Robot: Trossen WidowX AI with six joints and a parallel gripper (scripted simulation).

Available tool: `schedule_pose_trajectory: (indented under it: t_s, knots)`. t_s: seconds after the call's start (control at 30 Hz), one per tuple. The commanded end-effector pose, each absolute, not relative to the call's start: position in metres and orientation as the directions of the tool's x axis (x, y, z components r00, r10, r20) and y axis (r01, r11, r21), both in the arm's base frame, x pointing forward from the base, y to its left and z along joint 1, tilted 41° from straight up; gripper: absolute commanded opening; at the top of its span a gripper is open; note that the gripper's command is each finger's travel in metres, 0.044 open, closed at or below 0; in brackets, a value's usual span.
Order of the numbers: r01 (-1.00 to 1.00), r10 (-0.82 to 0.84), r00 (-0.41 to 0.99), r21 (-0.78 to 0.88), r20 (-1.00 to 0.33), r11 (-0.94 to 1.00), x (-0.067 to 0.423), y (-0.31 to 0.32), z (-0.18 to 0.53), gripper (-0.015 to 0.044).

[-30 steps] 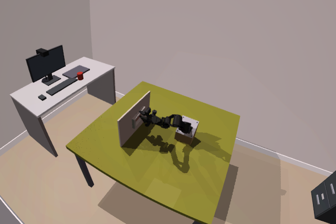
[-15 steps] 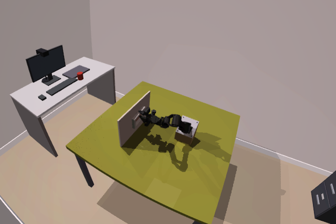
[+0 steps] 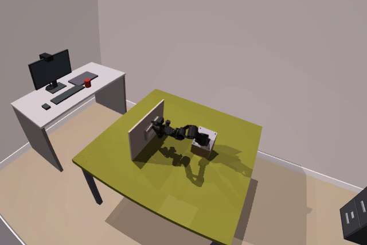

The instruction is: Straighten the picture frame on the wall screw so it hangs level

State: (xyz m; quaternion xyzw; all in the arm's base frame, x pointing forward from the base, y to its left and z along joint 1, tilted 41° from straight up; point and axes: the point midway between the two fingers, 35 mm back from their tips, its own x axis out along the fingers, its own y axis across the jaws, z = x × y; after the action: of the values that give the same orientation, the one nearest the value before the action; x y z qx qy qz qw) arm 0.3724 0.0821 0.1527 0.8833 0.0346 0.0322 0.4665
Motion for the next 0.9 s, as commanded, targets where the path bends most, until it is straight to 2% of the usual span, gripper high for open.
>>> schedule_pose_trajectory:
  t_s: [0.0,0.4,0.63,0.87]
  knots:
    - [0.035,0.095,0.995,0.829,0.022,-0.558,0.3726,0.0827,0.152,0.026]
    - [0.035,0.095,0.995,0.829,0.022,-0.558,0.3727,0.0831,0.1517,0.026]
    - [0.035,0.095,0.995,0.829,0.022,-0.558,0.3727,0.0831,0.1517,0.0076]
    - [0.035,0.095,0.995,0.829,0.022,-0.558,0.3727,0.0831,0.1517,0.003]
